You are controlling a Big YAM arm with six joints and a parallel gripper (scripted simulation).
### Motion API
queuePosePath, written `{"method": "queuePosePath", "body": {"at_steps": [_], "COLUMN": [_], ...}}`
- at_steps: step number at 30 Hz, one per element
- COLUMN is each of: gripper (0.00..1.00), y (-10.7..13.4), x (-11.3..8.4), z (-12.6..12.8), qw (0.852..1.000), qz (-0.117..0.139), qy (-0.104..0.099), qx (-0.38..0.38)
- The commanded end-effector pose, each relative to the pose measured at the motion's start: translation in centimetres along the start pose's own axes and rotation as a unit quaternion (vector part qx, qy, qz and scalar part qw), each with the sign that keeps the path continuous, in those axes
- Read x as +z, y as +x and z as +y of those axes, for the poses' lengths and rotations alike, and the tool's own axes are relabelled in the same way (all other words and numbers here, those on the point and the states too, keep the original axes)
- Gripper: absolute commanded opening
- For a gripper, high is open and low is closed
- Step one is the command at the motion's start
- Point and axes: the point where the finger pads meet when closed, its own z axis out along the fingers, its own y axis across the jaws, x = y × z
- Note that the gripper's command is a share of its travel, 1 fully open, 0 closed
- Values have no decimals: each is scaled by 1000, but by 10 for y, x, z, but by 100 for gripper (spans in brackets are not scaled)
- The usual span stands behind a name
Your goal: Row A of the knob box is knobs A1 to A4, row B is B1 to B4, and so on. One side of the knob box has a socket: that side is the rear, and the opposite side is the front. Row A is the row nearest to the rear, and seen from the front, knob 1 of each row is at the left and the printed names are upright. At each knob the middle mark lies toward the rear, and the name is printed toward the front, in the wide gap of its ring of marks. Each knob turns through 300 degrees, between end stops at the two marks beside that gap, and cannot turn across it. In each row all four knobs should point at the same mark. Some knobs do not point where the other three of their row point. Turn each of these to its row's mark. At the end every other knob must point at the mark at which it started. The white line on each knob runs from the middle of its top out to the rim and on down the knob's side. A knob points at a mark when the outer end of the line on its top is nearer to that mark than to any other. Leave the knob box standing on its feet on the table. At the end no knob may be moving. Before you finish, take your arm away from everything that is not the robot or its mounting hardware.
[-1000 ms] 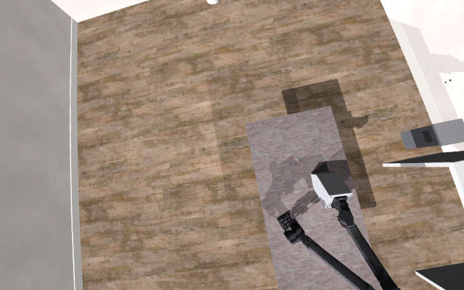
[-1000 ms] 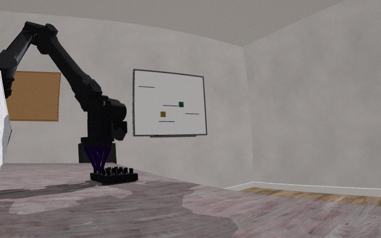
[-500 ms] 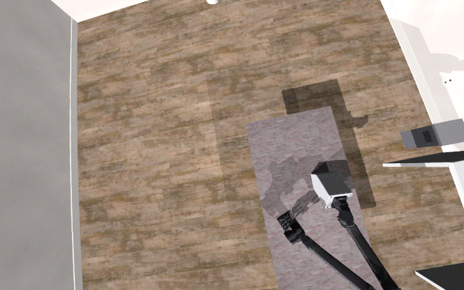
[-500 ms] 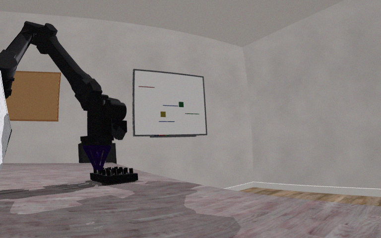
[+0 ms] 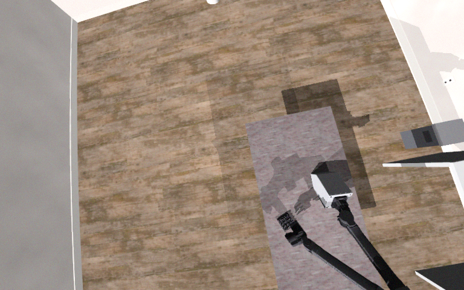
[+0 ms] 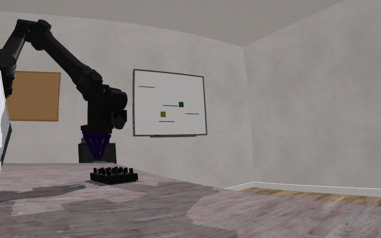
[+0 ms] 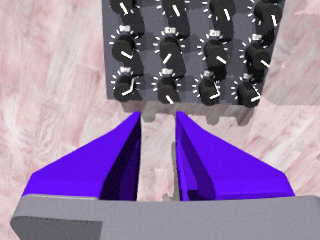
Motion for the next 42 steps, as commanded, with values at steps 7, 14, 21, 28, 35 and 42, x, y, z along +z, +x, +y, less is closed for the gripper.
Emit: {"method": "queuePosePath", "body": {"at_steps": [7, 14, 21, 28, 35, 42], "gripper": [19, 19, 19, 19, 19, 19], "y": [-9, -9, -19, -4, -8, -8], "x": [-7, -7, -34, -19, -24, -24], "z": [-3, -3, -4, -2, -1, -1], "qw": [1000, 1000, 1000, 1000, 1000, 1000], "qz": [-9, -9, -22, 2, -6, -6], "qy": [1, 1, 4, -3, 0, 0], "qx": [-11, -6, -11, -9, -9, -9]}}
